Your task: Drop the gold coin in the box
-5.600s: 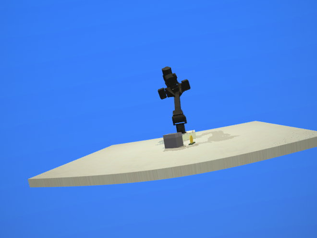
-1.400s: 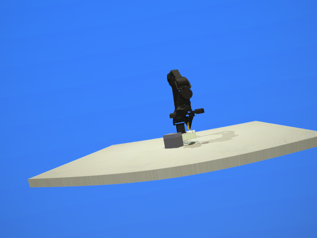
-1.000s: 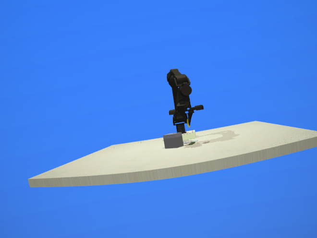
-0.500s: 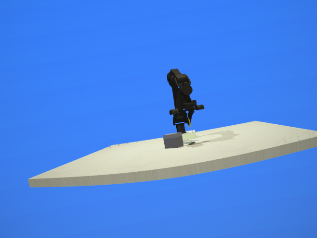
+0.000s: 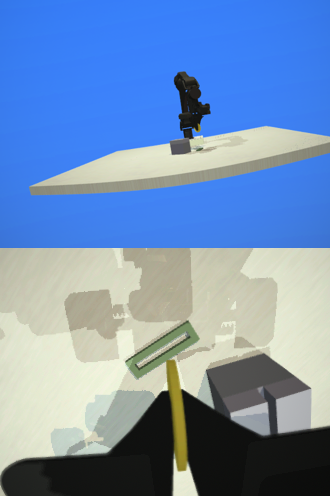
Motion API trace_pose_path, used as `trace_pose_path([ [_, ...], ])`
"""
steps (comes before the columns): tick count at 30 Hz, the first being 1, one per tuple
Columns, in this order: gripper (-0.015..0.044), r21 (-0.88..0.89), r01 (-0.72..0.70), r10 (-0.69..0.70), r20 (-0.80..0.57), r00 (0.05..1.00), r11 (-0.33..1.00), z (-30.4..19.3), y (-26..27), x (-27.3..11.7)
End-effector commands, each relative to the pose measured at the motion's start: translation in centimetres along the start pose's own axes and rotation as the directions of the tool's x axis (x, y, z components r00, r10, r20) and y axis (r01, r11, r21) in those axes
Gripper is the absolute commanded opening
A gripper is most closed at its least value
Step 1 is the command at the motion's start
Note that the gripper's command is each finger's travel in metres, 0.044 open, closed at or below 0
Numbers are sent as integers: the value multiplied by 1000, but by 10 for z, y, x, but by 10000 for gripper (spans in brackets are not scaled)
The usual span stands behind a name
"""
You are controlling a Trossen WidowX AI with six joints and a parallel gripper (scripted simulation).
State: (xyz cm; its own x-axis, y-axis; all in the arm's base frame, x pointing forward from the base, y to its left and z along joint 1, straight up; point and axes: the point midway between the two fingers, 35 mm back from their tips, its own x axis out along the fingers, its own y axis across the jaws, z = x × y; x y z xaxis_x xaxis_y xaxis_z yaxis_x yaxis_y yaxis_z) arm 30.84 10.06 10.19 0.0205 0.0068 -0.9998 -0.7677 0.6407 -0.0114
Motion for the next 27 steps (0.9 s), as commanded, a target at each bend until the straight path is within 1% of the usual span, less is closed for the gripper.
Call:
trace_pose_path([
  [1,0,-151,2,-2,5,1000,989,3,-1,-2],
  [3,0,-196,2,-2,5,1000,981,3,-1,-2],
  [5,0,-204,2,-2,5,1000,979,3,-1,-2],
  [11,0,-204,3,-2,4,1000,979,2,-2,-2],
  [27,0,-203,5,-4,2,1000,979,-23,-36,-2],
])
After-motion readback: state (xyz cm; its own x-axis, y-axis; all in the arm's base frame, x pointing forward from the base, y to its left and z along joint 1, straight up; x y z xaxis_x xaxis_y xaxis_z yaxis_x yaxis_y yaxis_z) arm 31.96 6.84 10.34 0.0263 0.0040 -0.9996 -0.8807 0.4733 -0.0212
